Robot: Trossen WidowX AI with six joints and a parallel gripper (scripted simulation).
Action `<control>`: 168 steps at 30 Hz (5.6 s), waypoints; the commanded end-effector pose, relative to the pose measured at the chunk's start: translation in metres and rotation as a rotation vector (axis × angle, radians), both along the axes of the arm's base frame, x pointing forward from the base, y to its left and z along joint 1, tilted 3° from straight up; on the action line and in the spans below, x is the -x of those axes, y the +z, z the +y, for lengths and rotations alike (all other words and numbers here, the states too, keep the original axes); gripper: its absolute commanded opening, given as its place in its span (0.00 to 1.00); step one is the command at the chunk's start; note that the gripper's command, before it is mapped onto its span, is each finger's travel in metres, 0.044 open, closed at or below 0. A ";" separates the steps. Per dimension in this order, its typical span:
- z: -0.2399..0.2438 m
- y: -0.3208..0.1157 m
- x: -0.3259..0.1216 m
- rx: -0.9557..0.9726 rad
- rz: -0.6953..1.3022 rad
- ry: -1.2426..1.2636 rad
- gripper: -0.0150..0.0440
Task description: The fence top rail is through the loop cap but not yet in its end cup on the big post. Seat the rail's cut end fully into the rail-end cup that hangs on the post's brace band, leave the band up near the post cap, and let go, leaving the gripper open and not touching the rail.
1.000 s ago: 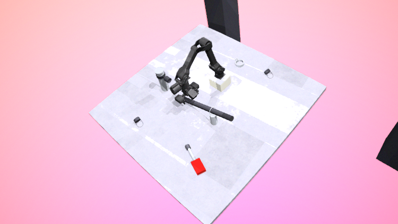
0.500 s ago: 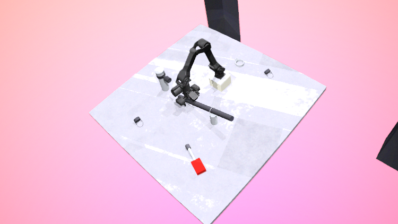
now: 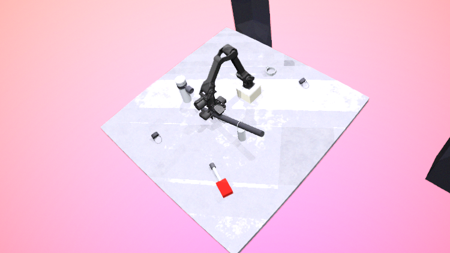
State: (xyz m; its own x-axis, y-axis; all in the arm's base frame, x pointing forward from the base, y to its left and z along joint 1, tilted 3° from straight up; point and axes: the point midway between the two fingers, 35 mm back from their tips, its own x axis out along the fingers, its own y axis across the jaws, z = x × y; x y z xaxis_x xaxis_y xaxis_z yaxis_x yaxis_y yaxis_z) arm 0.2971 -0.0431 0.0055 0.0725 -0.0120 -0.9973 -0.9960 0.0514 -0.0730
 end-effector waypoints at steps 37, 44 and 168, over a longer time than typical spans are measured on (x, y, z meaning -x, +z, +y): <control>-0.033 0.096 0.005 0.378 0.021 -0.022 0.25; -0.031 0.093 0.006 0.366 0.027 -0.020 0.25; -0.054 0.097 0.005 0.336 0.040 -0.008 0.25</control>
